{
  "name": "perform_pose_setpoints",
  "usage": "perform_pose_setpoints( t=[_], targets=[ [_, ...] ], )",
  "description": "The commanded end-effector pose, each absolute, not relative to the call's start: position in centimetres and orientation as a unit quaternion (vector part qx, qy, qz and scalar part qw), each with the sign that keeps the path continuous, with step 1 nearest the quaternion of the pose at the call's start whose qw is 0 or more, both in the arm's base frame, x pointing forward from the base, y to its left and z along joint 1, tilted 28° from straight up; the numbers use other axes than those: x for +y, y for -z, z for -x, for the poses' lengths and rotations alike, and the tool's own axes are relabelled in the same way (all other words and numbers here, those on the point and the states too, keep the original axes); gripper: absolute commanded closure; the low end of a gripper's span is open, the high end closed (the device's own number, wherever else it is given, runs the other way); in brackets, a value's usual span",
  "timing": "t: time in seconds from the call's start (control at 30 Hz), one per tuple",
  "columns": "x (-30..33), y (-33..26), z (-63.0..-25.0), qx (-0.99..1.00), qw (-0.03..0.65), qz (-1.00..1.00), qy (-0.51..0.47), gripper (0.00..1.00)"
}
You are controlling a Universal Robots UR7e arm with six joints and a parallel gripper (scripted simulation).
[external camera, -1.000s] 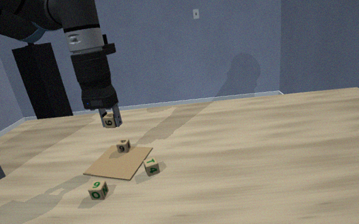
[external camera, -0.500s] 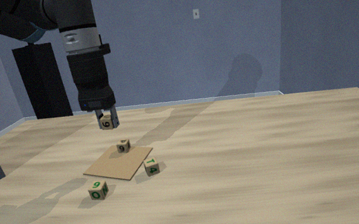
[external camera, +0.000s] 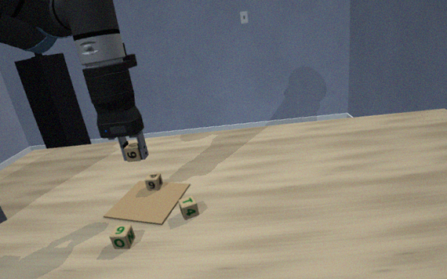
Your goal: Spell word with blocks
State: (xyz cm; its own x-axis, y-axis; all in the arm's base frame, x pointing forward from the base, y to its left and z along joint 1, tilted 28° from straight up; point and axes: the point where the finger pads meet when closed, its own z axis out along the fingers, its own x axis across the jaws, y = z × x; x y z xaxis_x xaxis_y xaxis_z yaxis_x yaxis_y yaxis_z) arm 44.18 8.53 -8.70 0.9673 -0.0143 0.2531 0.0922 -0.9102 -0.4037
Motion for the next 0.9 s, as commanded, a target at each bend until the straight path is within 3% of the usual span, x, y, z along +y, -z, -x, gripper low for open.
perform_pose_setpoints(
  t=[0.0,0.87],
  targets=[
    [8.4,8.7,-44.3,-0.02,0.211,0.969,0.128,0.43],
    [11.0,14.2,-45.9,-0.021,0.21,0.969,0.127,0.43]
  ],
)
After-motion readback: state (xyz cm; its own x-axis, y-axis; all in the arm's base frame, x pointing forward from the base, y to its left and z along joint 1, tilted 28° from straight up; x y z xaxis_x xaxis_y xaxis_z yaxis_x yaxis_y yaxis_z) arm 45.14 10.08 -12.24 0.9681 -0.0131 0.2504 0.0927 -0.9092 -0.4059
